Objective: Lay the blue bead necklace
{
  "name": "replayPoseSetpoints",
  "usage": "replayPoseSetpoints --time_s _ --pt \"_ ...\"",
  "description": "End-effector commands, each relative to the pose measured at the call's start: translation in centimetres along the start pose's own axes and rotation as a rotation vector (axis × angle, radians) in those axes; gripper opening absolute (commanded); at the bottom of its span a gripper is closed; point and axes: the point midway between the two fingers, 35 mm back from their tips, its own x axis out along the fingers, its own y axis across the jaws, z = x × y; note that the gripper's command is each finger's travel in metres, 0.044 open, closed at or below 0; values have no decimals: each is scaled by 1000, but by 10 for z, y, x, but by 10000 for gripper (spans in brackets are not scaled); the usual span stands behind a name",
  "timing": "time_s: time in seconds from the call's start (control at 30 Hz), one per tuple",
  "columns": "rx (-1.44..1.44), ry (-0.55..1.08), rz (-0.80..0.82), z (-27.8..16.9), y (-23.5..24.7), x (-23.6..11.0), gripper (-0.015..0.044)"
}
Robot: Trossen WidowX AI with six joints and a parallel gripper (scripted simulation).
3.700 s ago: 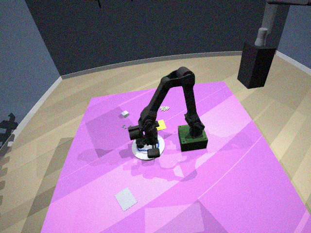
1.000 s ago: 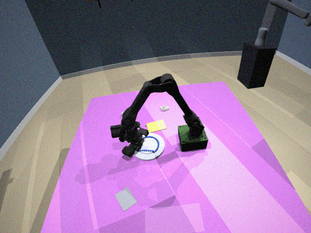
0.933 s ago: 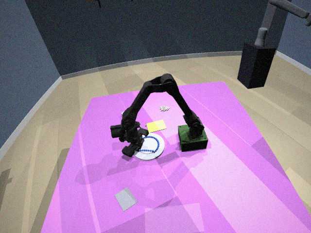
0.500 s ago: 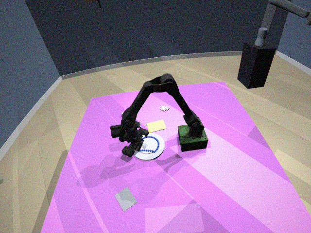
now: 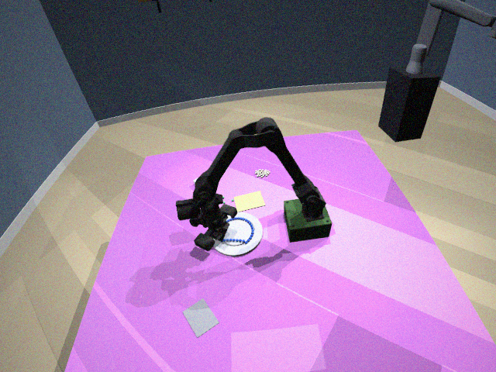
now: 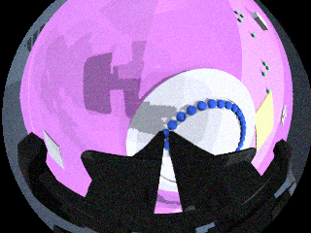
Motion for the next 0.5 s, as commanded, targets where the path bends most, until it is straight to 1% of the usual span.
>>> replayPoseSetpoints --time_s 0.0,0.33,0.47 --pt "1 1 -5 0 -1 -6 0" --pt "2 1 -6 1 1 -7 0" --pt "2 1 -6 1 1 -1 0"
